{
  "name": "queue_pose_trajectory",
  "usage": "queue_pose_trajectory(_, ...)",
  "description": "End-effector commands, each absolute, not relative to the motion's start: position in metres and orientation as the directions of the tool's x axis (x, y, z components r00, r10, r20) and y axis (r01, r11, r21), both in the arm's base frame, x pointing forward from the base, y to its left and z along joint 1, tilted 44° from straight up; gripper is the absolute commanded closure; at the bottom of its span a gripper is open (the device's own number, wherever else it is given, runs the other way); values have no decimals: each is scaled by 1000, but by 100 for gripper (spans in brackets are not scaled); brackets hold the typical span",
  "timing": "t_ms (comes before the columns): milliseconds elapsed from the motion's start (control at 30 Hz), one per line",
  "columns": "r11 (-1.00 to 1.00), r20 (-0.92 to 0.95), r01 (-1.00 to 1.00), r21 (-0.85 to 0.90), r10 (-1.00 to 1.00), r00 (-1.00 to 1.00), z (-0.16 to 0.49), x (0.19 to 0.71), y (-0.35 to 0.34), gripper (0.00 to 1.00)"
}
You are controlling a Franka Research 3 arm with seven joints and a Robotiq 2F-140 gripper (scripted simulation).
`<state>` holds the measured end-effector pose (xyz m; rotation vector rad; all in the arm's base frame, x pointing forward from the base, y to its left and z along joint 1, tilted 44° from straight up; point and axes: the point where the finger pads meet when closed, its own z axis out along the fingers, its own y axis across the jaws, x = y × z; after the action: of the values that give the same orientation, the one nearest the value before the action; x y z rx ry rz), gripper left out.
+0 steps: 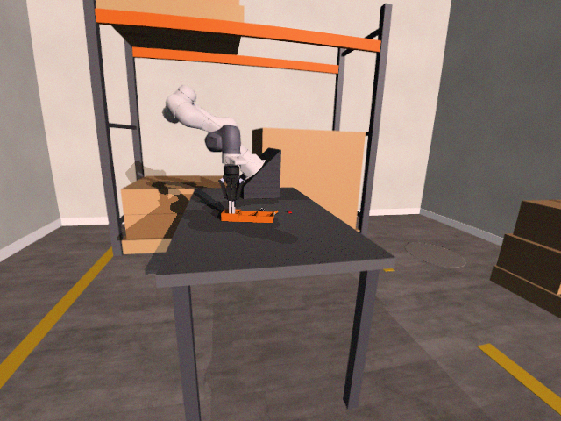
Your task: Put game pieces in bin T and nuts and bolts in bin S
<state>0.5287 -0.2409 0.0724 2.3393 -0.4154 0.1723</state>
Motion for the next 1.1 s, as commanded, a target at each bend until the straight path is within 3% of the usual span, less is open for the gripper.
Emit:
queue_pose_trajectory(0, -674, 237, -339, 657, -242, 941, 76, 528, -235, 95)
queue_pose_trajectory(533, -674, 237, -339, 657, -242, 941, 100, 528, -212, 95)
queue_pose_trajectory(1067, -674, 237, -339, 657, -242, 941, 80, 537, -192, 95)
